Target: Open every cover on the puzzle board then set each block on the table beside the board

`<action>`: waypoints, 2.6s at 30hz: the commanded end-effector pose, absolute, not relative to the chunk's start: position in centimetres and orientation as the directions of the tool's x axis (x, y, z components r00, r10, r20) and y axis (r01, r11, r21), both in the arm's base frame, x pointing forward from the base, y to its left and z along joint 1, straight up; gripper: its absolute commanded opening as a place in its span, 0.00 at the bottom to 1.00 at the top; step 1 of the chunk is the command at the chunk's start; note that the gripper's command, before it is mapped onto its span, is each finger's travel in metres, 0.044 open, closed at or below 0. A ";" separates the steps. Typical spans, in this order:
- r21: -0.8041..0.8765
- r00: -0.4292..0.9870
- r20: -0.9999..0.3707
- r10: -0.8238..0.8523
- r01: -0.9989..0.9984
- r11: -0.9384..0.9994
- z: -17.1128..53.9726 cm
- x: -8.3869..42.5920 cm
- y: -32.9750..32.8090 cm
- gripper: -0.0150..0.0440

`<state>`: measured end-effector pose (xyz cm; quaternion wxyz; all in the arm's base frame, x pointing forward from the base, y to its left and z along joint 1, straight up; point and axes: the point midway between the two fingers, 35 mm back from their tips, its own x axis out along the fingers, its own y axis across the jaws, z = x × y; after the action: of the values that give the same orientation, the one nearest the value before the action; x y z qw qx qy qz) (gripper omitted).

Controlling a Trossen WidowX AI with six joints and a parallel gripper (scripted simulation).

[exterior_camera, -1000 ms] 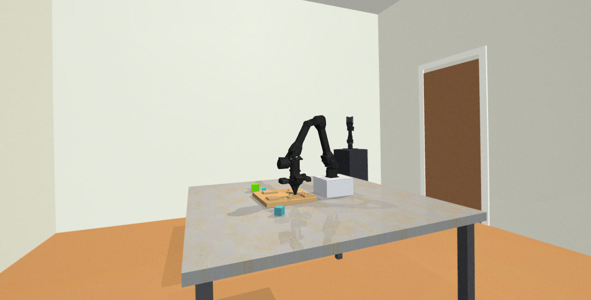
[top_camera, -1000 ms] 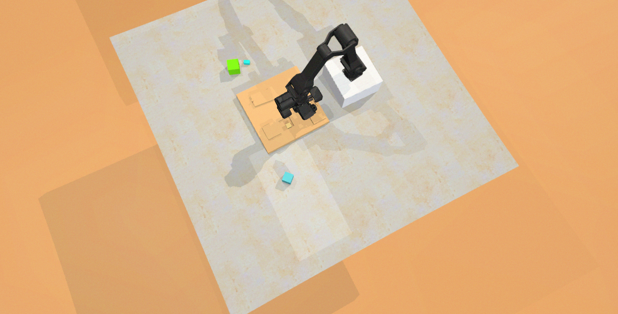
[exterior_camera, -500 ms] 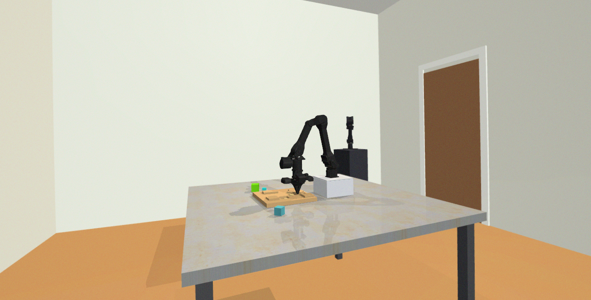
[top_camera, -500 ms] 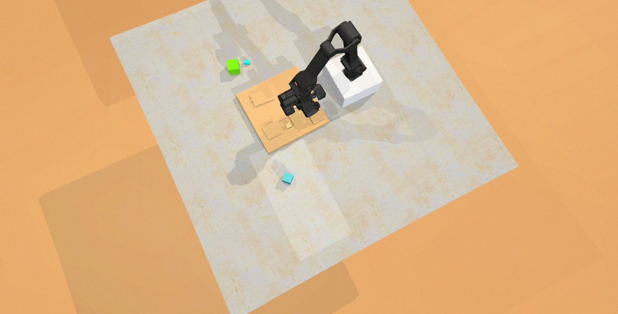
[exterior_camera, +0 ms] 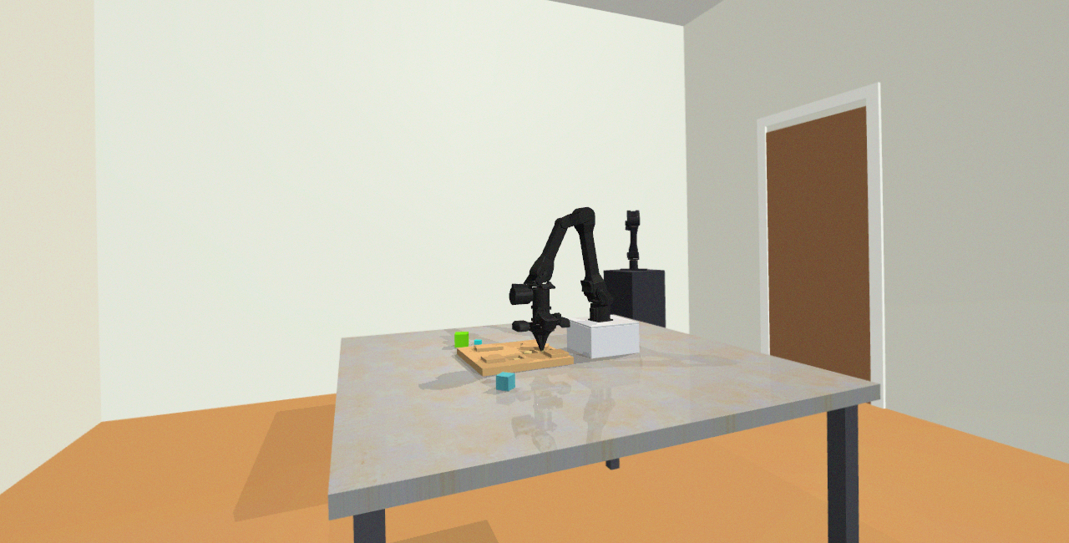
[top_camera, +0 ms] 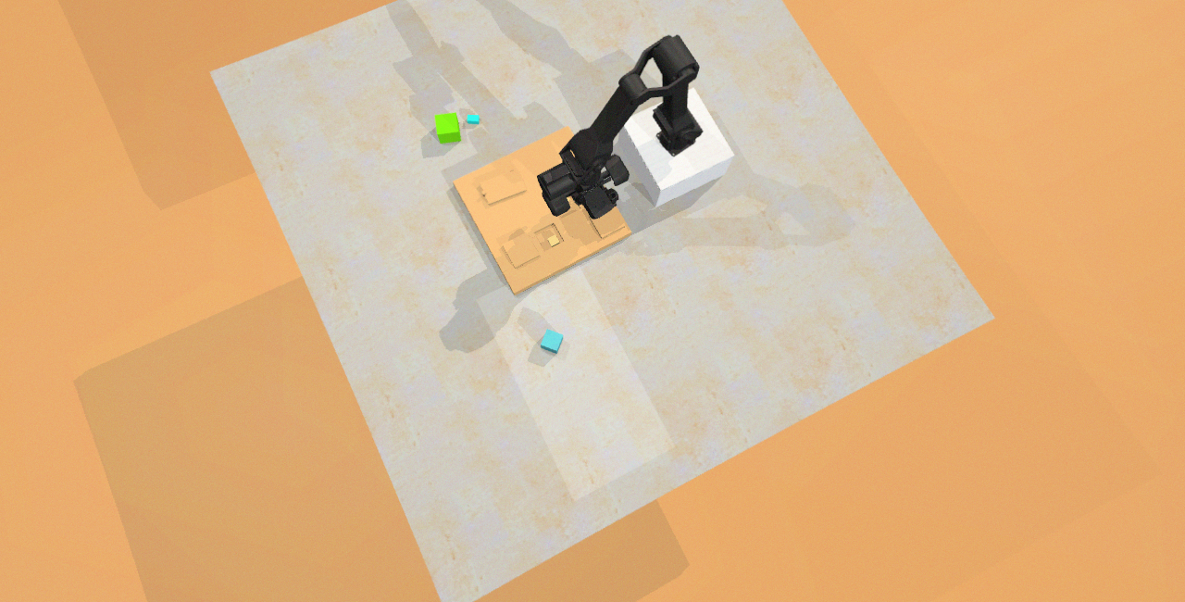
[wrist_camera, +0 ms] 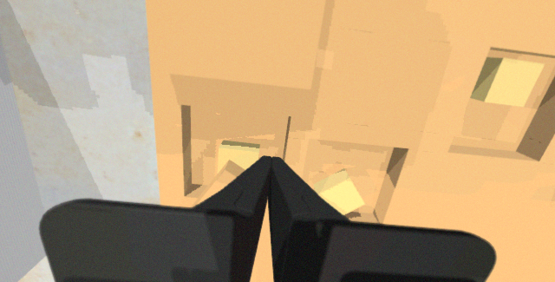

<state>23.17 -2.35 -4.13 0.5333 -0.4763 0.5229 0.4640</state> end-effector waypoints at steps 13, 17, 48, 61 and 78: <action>-0.019 0.019 -1.000 -0.003 -0.993 0.115 -4.2 21.5 -3.4 0.25; -0.018 0.018 -1.000 -0.003 -0.993 0.115 -4.2 21.1 -3.7 0.25; -0.018 0.017 -1.000 -0.005 -0.993 0.115 -3.1 19.7 -5.5 0.25; -0.018 0.017 -1.000 -0.005 -0.993 0.115 -1.5 19.7 -5.6 0.25; -0.018 0.018 -1.000 -0.005 -0.993 0.115 0.7 19.6 -5.6 0.25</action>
<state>19.56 -5.59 0.18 0.5320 -0.4743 0.5255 0.4647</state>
